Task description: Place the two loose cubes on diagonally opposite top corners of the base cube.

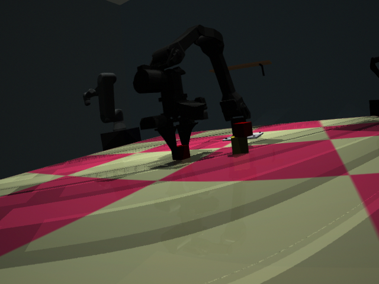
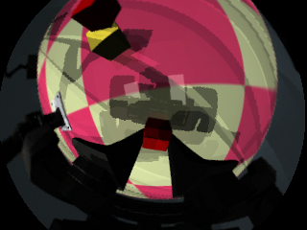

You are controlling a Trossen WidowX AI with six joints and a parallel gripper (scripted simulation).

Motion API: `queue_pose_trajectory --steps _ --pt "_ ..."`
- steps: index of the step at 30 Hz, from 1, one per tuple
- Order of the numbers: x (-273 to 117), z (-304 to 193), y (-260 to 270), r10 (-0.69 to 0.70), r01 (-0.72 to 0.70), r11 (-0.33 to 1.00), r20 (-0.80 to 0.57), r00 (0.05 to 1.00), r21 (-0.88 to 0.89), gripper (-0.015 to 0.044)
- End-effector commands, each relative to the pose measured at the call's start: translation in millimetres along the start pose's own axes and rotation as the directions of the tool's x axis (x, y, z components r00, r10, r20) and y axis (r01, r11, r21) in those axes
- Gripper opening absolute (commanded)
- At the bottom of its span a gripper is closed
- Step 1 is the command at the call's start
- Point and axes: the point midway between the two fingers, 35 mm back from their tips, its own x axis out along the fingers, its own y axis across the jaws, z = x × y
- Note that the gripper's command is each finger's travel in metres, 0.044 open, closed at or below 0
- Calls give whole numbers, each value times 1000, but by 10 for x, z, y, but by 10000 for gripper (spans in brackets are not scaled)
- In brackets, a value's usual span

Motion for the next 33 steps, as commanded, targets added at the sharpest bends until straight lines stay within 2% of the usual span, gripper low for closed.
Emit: queue_pose_trajectory --steps 1,33 --pt "-42 -1 -9 0 0 1000 -1 1000 -5 105" --pt "-1071 0 -7 -1 1 1000 -1 1000 -5 105"
